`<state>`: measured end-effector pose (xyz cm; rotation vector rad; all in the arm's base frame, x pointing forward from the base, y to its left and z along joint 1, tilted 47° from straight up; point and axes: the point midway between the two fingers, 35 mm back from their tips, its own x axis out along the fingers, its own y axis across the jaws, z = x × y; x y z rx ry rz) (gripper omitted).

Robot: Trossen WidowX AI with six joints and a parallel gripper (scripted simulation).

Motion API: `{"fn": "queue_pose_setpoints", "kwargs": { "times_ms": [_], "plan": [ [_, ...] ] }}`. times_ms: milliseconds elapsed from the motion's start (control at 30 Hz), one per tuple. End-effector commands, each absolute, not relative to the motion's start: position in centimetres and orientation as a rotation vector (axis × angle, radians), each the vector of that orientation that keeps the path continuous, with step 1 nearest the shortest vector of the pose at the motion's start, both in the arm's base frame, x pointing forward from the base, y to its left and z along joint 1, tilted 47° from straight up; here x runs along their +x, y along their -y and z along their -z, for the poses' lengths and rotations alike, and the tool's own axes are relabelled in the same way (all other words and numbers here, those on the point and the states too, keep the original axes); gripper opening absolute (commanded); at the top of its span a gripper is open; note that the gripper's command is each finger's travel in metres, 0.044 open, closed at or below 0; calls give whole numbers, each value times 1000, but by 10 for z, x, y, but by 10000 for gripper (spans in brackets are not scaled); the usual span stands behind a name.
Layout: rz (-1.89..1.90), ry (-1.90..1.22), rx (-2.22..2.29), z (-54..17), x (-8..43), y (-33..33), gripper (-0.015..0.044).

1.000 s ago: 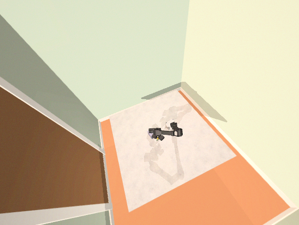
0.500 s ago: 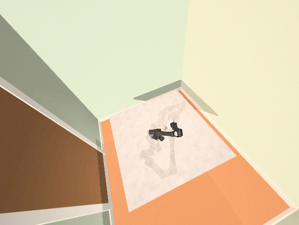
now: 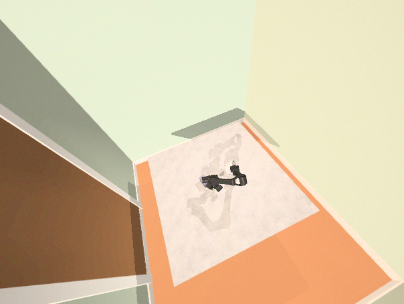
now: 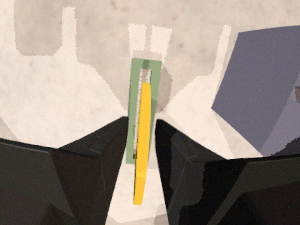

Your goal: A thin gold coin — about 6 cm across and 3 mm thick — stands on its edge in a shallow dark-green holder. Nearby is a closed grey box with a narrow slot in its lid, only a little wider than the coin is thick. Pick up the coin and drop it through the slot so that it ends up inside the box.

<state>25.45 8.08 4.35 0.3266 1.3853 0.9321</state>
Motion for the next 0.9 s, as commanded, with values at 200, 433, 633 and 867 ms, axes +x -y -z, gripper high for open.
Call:
{"fn": "queue_pose_setpoints", "kwargs": {
  "times_ms": [200,433,633,867],
  "plan": [
    [-932,-1387,334,-43,254,-82,0],
    [-930,-1387,332,-47,256,-77,0],
    [-927,-1388,330,-56,259,-66,0],
    [-925,-1389,328,-67,262,-54,0]
  ]
}}
